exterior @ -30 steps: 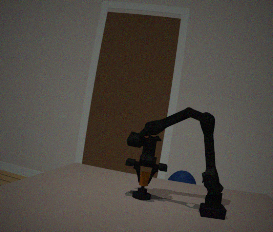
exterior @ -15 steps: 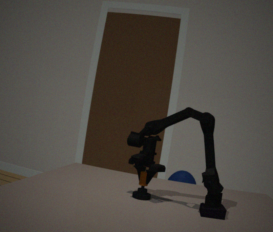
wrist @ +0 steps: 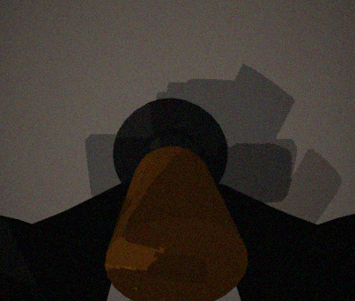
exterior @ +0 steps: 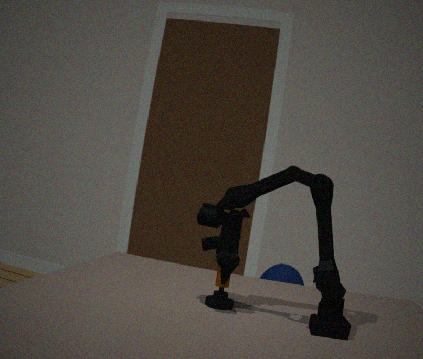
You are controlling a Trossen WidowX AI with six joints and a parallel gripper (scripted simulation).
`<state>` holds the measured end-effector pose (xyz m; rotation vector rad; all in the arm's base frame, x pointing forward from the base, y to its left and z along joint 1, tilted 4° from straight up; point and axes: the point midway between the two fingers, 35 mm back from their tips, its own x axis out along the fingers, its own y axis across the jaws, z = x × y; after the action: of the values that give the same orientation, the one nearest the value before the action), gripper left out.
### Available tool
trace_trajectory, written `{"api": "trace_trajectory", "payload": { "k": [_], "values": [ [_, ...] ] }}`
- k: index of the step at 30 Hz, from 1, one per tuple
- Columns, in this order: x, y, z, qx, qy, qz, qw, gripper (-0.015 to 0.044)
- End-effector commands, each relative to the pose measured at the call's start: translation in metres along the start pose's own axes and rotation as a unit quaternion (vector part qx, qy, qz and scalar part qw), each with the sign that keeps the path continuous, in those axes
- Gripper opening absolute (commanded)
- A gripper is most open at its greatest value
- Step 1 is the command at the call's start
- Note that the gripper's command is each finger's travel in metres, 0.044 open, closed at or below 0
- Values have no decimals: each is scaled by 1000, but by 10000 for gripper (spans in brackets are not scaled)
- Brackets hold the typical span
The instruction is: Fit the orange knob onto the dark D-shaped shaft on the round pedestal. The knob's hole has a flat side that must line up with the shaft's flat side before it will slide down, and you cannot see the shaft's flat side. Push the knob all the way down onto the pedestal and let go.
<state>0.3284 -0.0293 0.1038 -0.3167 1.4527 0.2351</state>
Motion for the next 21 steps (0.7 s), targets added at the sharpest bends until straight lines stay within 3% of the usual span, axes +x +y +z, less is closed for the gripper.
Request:
{"api": "trace_trajectory", "payload": {
  "k": [1,21],
  "values": [
    [-1,2,-2,187,0,0,982,0],
    [1,-1,1,187,0,0,982,0]
  ]
}}
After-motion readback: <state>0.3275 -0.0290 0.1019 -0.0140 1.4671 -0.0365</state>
